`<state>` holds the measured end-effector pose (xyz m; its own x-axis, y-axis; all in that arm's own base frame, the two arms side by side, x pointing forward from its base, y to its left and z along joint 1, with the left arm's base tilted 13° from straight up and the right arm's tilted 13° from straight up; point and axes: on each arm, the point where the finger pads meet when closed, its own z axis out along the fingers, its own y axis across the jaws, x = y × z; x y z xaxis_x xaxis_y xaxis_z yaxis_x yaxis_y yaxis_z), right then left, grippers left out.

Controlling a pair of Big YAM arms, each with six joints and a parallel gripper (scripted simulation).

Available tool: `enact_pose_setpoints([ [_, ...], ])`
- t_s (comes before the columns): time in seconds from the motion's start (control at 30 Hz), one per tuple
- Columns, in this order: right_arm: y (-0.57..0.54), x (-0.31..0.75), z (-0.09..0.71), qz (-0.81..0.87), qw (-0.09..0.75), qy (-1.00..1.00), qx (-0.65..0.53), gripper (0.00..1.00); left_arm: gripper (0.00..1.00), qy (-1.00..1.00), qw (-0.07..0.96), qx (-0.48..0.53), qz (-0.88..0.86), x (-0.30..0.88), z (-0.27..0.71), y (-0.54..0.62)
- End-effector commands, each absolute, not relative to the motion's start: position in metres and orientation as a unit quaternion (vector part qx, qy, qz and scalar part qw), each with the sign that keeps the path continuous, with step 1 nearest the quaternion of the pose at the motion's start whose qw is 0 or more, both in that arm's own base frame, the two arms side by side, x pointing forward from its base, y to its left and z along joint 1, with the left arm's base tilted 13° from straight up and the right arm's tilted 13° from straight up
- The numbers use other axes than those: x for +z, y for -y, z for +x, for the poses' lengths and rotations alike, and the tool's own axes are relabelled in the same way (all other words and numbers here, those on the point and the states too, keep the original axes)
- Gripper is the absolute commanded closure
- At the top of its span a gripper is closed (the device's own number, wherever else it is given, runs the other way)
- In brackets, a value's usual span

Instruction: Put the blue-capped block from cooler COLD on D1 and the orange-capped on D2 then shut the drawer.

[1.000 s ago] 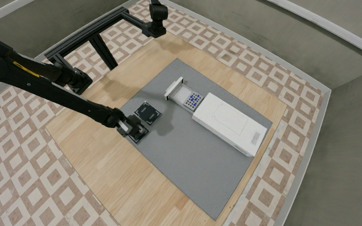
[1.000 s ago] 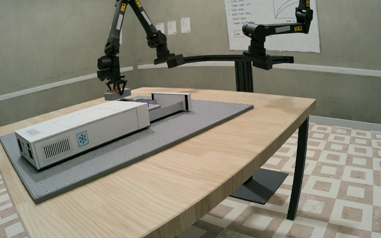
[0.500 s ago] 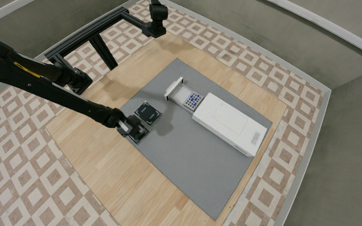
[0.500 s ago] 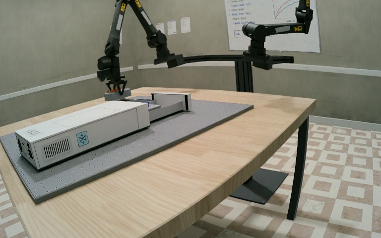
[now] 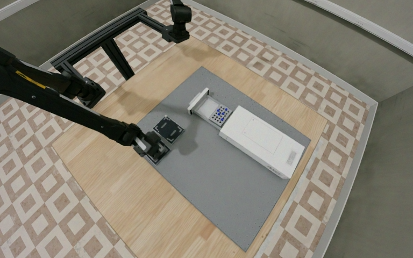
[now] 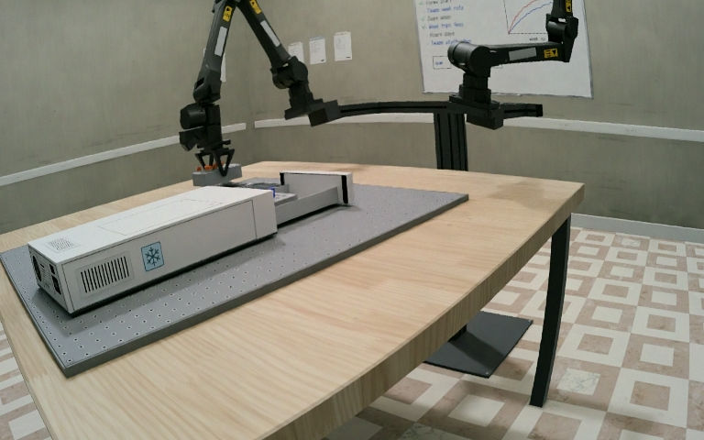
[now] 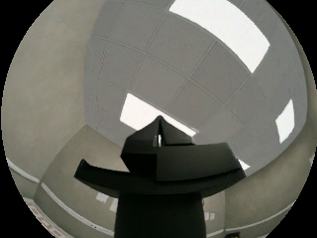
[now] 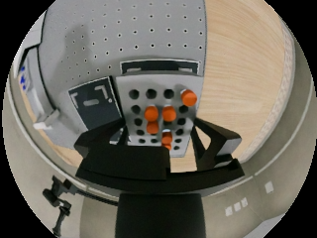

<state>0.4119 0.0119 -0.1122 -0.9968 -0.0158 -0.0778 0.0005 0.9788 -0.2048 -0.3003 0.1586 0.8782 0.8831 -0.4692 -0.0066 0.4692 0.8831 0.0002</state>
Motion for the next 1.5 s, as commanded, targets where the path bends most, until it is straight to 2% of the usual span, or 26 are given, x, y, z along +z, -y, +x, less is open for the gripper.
enact_pose_setpoints([
  [0.0,-0.017,-0.094,0.447,0.004,0.081,-0.992,-0.096,1.0,1.0,-0.02,0.97,-0.243,0.006,0.886,-0.279,-0.148],
  [1.0,-0.013,-0.102,0.421,-0.01,0.064,-0.993,-0.099,1.0,1.0,-0.02,0.97,-0.243,0.006,0.886,-0.279,-0.148],
  [1.47,-0.014,-0.096,0.436,-0.009,0.074,-0.992,-0.098,1.0,1.0,-0.02,0.97,-0.243,0.006,0.886,-0.279,-0.148],
])
